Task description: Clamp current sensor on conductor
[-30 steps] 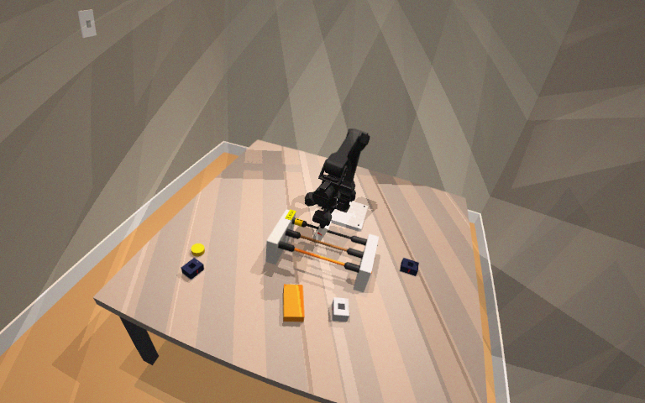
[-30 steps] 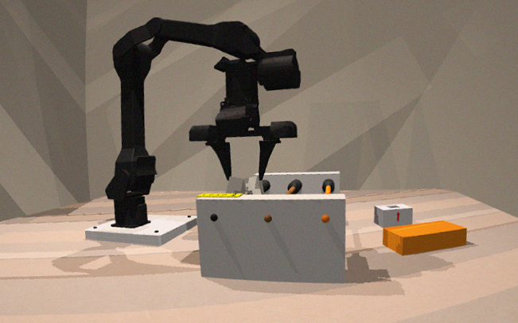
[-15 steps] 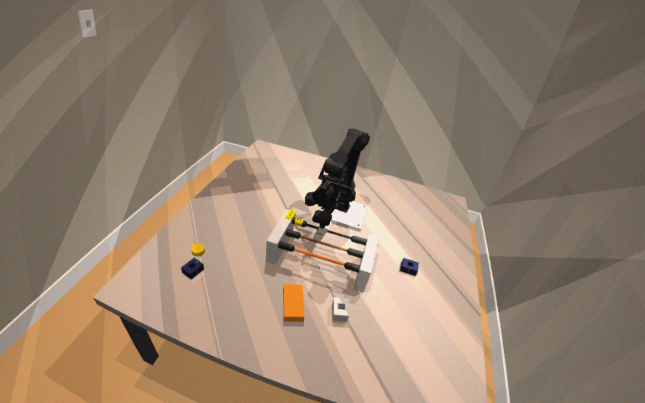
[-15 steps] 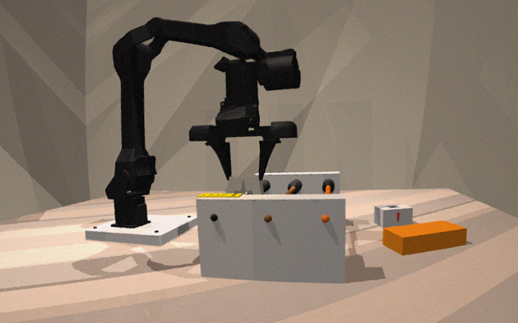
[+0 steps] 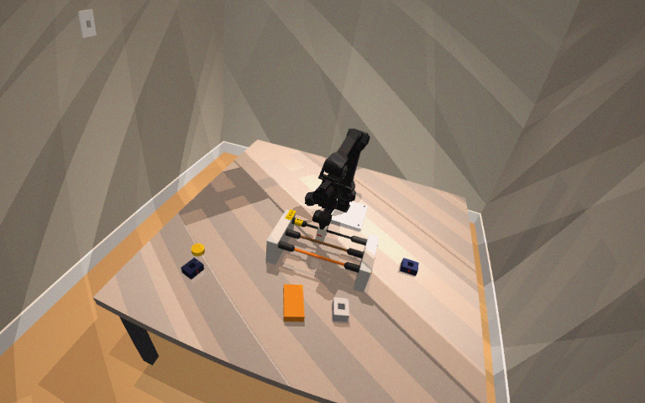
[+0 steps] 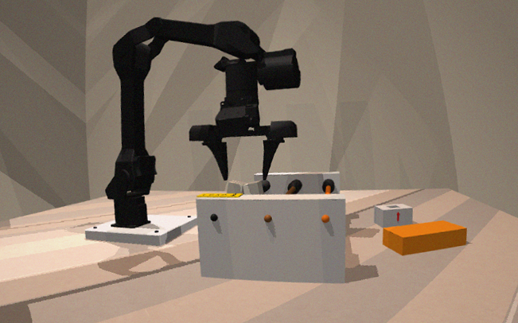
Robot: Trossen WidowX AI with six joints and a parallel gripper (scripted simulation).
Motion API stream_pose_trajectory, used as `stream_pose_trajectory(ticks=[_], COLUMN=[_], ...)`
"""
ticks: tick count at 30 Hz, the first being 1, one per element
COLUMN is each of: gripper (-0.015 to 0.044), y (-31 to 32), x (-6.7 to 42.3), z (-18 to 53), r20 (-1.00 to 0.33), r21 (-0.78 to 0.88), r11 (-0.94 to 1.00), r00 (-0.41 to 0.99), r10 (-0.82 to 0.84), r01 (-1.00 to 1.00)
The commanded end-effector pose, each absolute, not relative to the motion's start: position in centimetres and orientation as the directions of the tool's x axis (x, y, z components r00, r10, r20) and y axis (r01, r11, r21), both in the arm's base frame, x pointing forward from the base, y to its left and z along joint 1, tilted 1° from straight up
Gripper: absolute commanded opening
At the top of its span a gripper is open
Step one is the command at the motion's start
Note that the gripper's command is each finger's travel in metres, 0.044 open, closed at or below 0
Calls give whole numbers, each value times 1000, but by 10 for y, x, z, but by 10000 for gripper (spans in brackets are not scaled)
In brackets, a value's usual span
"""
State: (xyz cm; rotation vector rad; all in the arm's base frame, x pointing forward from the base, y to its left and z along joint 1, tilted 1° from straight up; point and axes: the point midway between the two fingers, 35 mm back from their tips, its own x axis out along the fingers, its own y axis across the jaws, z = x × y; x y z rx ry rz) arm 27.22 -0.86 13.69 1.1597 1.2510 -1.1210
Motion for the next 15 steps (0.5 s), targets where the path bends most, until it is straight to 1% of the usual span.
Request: stream_pose_trajectory(ticks=[1,9,13,15], gripper=[440,440,440,440], y=[-9,-9,-8,-8], x=[272,272,273,273], z=[137,135,100,98], r20=[-1000,-1000,-1000,-1000], r21=[16,15,-11,-12], r11=[93,93,87,87], r00=[15,13,-12,-14], r10=[17,17,16,15], r01=[996,996,996,996])
